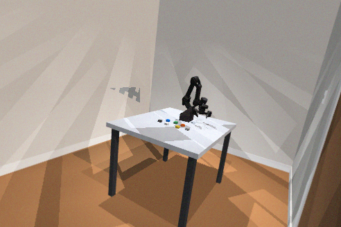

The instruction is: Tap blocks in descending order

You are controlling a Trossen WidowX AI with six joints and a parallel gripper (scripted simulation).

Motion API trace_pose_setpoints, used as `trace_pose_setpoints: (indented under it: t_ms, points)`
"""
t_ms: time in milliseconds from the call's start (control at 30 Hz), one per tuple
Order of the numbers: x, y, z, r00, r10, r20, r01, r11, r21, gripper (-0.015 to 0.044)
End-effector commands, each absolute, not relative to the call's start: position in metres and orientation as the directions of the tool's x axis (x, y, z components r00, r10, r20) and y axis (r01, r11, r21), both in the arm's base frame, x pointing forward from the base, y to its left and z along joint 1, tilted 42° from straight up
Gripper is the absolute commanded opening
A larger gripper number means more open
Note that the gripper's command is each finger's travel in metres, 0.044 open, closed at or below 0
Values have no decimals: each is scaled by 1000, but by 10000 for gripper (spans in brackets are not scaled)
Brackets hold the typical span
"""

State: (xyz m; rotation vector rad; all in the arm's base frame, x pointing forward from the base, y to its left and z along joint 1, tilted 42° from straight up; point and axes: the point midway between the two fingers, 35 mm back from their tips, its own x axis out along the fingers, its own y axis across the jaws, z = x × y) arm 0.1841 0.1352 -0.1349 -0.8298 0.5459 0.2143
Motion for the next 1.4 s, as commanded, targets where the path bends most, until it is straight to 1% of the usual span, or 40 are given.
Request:
trace_pose_setpoints:
  t_ms: [0,167,267,567,1000,1367]
  points:
    - [185,135,-135,841,-31,-540,-386,665,-639,400]
    - [203,137,-136,817,-86,-571,-358,701,-617,400]
    - [218,133,-134,791,-159,-590,-322,712,-624,400]
    - [279,88,-91,600,-446,-665,-163,745,-647,400]
    - [296,39,-41,430,-571,-699,-68,752,-656,400]
    - [289,-14,19,247,-644,-724,20,750,-661,400]
